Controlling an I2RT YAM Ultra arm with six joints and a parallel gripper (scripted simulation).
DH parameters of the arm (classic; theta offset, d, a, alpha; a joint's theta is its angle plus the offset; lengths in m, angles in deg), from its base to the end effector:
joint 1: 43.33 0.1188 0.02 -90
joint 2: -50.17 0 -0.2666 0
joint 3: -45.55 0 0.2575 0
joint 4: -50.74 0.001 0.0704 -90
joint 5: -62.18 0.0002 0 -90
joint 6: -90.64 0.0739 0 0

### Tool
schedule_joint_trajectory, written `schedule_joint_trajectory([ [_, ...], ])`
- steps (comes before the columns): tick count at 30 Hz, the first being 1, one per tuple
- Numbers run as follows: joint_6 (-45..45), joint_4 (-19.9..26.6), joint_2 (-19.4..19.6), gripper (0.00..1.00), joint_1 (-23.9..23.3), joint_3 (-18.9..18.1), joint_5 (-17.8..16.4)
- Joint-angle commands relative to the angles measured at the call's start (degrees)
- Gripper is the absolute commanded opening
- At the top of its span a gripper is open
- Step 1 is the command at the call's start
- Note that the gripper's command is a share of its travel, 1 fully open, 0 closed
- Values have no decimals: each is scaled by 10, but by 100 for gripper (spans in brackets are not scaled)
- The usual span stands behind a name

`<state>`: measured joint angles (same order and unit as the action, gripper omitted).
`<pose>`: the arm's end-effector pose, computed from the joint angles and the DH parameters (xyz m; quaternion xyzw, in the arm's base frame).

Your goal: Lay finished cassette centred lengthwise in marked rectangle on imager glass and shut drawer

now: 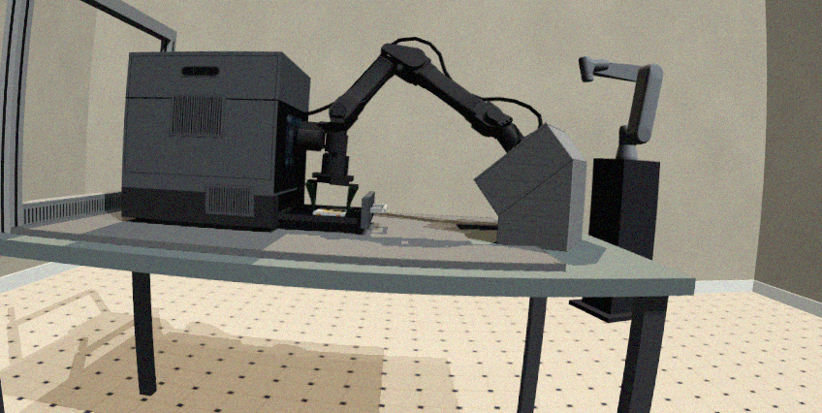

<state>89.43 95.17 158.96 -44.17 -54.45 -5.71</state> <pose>0.4429 -0.0333 0.2205 0.6993 0.6180 0.0840 0.3492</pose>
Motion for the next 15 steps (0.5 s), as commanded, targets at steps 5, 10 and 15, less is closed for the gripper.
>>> schedule_joint_trajectory([
  [5,-5,4,-20,91,12,-24,8],
  [10,-2,9,-14,91,13,-29,8],
  [15,0,9,-19,91,14,-28,9],
])
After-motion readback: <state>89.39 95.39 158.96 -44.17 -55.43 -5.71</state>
